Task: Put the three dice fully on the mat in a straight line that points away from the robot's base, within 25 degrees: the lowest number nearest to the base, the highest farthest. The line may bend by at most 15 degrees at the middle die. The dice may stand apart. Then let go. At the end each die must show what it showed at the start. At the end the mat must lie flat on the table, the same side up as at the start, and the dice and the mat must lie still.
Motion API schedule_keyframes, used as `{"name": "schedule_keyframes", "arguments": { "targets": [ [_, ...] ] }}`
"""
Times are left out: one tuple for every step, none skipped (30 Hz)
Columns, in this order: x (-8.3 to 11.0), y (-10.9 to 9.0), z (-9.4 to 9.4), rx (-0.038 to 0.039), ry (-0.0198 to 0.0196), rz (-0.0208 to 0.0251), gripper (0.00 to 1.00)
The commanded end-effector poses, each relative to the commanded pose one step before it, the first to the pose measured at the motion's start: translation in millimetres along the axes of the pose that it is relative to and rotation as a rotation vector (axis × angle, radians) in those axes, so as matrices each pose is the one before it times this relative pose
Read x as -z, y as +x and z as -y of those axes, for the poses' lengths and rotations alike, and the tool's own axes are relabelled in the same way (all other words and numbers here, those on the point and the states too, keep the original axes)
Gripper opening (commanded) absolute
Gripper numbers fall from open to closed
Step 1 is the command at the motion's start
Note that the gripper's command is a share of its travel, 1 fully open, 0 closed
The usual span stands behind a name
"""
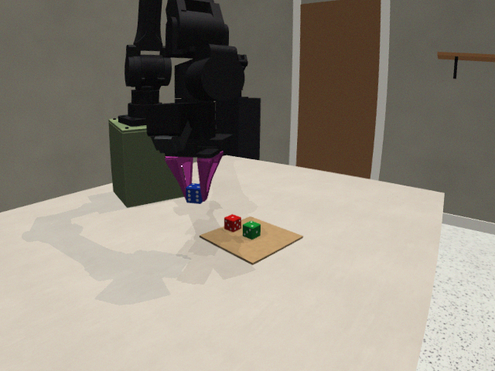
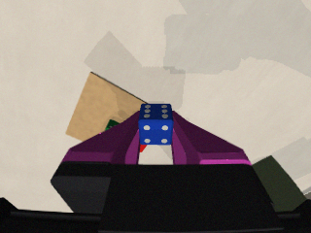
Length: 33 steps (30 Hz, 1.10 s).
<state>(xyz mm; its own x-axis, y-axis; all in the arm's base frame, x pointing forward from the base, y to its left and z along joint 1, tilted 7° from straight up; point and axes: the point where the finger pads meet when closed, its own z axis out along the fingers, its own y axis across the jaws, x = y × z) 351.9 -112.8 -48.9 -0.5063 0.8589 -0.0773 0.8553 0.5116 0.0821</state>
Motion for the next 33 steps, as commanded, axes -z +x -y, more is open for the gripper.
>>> {"name": "schedule_keyframes", "arguments": {
  "targets": [
    [9.81,-11.63,-8.11,0.00327,-0.02295,0.02500,0.20],
    [0.00,-0.71,-0.61,0.00005,-0.00247,0.00286,0.20],
    [0.00,0.00,0.00,0.00000,0.00000,0.00000,0.20],
    [0.00,0.01,0.00,0.00000,0.00001,-0.00001,0.20],
    [0.00,0.00,0.00,0.00000,0.00000,0.00000,0.20],
    [0.08,0.30,-1.89,0.01095,-0.00061,0.00004,0.20],
    [0.50,-0.46,-9.03,0.02893,-0.00275,0.00118,0.20],
    [0.00,0.00,0.00,0.00000,0.00000,0.00000,0.20],
    [0.00,0.00,0.00,0.00000,0.00000,0.00000,0.20],
    [-4.63,4.16,-2.40,0.04019,0.01278,-0.01393,0.20],
    [-0.02,2.49,-7.76,0.06672,0.00183,0.00062,0.20],
    [0.29,2.63,-9.51,0.07604,-0.00060,-0.00020,0.20],
    [0.06,0.43,-2.01,0.01578,-0.00013,-0.00003,0.20],
    [0.19,1.22,-5.84,0.04559,-0.00039,-0.00007,0.20],
    [0.16,0.88,-4.98,0.03852,-0.00034,-0.00004,0.20],
    [0.12,0.55,-3.66,0.02811,-0.00025,-0.00001,0.20],
    [0.24,0.95,-6.95,0.05296,-0.00049,0.00000,0.20],
    [0.20,0.55,-5.56,0.04196,-0.00040,0.00003,0.20],
    [0.15,0.29,-4.08,0.03062,-0.00030,0.00004,0.20],
    [0.26,0.37,-6.81,0.05083,-0.00050,0.00010,0.20],
    [0.21,0.10,-5.34,0.03964,-0.00040,0.00011,0.20],
    [0.22,-0.03,-5.36,0.03964,-0.00040,0.00014,0.20],
    [0.22,-0.17,-5.33,0.03923,-0.00040,0.00015,0.20],
    [0.23,-0.30,-5.32,0.03911,-0.00040,0.00018,0.20],
    [0.00,0.00,0.00,0.00000,0.00000,0.00000,0.20],
    [0.00,0.00,0.00,0.00000,0.00000,0.00000,0.20],
    [0.28,-0.52,-6.44,0.04720,-0.00048,0.00025,0.20],
    [0.50,-1.14,-10.82,0.07896,-0.00080,0.00050,0.20],
    [0.22,-0.76,-4.56,0.03334,-0.00034,0.00025,0.20],
    [0.23,-0.88,-4.71,0.03445,-0.00034,0.00027,0.20],
    [0.25,-1.03,-4.90,0.03589,-0.00035,0.00030,0.20],
    [0.15,-0.70,-2.93,0.02153,-0.00021,0.00019,0.20],
    [0.36,-1.69,-6.82,0.05007,-0.00048,0.00048,0.20]
  ]
}}
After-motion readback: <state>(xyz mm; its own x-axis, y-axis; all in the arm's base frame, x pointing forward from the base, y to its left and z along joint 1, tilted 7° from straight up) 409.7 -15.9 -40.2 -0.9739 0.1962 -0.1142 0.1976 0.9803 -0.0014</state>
